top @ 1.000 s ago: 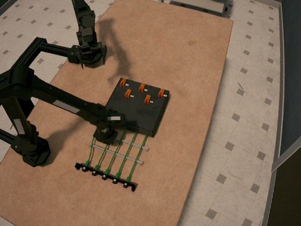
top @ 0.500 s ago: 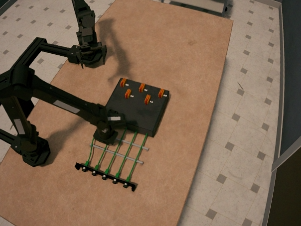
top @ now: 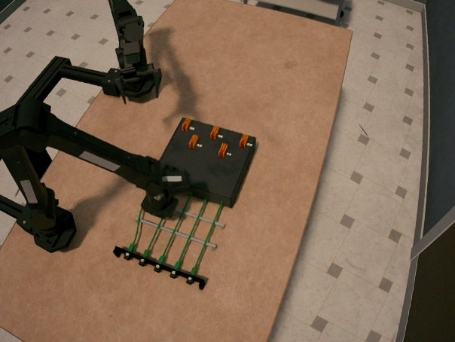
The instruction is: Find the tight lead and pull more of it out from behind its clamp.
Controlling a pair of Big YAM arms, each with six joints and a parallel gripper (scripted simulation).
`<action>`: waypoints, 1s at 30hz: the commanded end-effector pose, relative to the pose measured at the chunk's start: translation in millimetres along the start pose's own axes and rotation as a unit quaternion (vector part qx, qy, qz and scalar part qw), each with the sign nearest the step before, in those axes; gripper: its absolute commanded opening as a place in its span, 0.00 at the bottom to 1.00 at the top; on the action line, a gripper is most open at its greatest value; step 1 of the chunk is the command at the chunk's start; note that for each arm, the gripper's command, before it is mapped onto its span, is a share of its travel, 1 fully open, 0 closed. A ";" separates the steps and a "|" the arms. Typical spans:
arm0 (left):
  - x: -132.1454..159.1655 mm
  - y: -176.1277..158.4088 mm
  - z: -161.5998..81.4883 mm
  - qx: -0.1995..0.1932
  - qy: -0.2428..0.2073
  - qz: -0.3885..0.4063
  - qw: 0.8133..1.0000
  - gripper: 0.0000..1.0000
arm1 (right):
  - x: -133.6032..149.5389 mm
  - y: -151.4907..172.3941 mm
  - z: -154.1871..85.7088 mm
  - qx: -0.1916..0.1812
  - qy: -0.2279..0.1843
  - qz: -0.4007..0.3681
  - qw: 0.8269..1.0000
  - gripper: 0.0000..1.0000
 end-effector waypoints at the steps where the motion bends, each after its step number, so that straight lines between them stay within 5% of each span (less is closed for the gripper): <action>1: -6.0 1.7 -2.0 -0.004 -0.009 -0.005 1.000 1.00 | -17.4 -11.5 -23.7 0.024 -0.030 -0.008 0.999 0.00; 27: -6.0 1.7 -2.0 -0.004 -0.009 -0.005 1.000 1.00 | -4.3 0.7 -36.5 0.004 -0.008 -0.009 1.000 0.00; 30: -6.0 1.7 -2.0 -0.004 -0.009 -0.005 1.000 1.00 | -4.3 0.7 -36.5 0.004 -0.008 -0.009 1.000 0.28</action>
Point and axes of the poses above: on each arm, the point where the finger pads meet when closed, its own z axis out along the fingers, its own y axis across the jaws, x = y × z, the point moved 7 cm from there along -z, back along the fingers, and after that the axes turned 15 degrees about z, right-handed, at the moved point
